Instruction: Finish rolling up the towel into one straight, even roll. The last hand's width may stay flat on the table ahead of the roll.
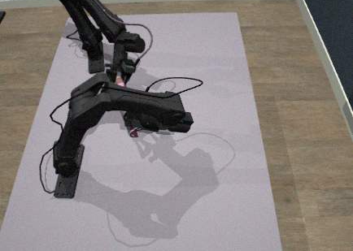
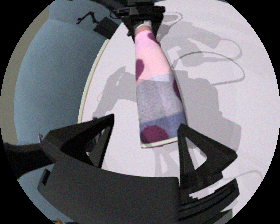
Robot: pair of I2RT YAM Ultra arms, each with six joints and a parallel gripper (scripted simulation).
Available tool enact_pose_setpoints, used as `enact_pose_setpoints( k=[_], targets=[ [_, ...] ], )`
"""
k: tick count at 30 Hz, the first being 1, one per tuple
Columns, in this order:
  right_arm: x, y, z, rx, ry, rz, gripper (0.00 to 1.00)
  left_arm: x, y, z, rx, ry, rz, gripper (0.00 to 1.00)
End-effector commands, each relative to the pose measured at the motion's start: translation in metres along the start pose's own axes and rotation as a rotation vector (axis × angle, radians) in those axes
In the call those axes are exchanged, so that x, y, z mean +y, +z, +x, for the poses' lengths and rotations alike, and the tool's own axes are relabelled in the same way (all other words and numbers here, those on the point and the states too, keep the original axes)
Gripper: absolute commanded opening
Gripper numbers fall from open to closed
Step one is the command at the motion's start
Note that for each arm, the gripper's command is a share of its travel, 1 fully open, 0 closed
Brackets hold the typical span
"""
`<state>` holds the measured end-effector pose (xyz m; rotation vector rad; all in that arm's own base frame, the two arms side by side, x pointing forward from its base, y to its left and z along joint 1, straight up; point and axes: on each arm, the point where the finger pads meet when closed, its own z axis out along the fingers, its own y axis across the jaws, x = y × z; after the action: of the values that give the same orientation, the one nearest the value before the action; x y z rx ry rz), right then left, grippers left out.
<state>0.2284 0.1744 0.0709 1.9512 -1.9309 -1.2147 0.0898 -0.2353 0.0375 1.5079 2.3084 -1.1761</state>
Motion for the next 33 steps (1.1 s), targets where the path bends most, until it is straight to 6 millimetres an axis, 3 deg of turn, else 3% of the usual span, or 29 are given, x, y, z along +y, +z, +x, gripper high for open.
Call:
enact_pose_setpoints(
  k=[1, 23, 30, 33],
  targets=[
    [0.0024, -0.0113, -0.0051, 0.032, -0.008, -0.161, 0.85, -0.0134, -0.0042, -0.0101, -0.006, -0.009, 0.128, 0.45],
    [0.0024, -0.0113, -0.0051, 0.032, -0.008, -0.161, 0.85, -0.0077, 0.0032, -0.0048, -0.001, -0.086, 0.221, 0.45],
    [0.0024, -0.0113, -0.0051, 0.032, -0.008, -0.161, 0.85, -0.0106, -0.0005, -0.0075, -0.001, -0.086, 0.221, 0.63],
    [0.0024, -0.0113, -0.0051, 0.032, -0.008, -0.161, 0.85, -0.0112, -0.0013, -0.0081, -0.001, -0.086, 0.221, 0.66]
  ],
)
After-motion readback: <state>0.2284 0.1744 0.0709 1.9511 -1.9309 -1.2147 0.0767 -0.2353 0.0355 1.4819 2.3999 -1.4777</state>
